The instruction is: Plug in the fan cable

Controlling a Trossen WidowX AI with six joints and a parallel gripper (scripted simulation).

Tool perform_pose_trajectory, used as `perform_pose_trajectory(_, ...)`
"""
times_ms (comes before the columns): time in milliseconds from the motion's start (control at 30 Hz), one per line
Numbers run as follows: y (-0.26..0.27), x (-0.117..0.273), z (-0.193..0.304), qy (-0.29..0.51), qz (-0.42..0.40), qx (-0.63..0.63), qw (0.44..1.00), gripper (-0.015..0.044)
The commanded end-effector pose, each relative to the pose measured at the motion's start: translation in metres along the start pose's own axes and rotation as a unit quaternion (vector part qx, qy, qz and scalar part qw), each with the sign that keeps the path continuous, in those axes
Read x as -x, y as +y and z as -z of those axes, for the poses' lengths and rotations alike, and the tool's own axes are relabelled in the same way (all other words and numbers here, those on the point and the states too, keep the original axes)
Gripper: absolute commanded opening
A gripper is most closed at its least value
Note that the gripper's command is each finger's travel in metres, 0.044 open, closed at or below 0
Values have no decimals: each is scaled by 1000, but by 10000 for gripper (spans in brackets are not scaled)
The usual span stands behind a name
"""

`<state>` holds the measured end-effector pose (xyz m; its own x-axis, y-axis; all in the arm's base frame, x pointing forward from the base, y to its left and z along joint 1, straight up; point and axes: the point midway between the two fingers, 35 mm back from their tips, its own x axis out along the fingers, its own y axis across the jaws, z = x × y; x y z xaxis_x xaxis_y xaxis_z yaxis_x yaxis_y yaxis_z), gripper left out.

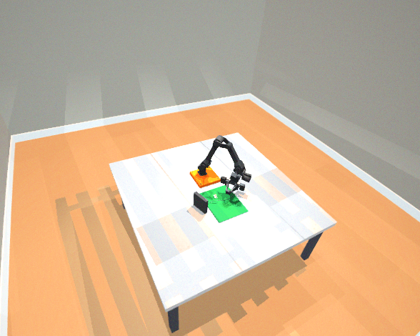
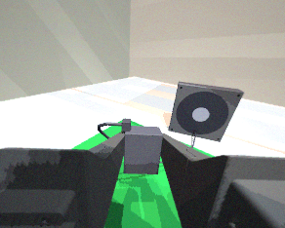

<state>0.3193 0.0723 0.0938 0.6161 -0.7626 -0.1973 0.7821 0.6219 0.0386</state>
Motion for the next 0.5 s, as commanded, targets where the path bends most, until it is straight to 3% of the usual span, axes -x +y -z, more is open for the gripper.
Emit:
perform_pose_trajectory(0,-2,-2,4,-2,1,5,1000,0)
perform_pose_trajectory(467,-1,-5,14,-2,1,5,1000,0)
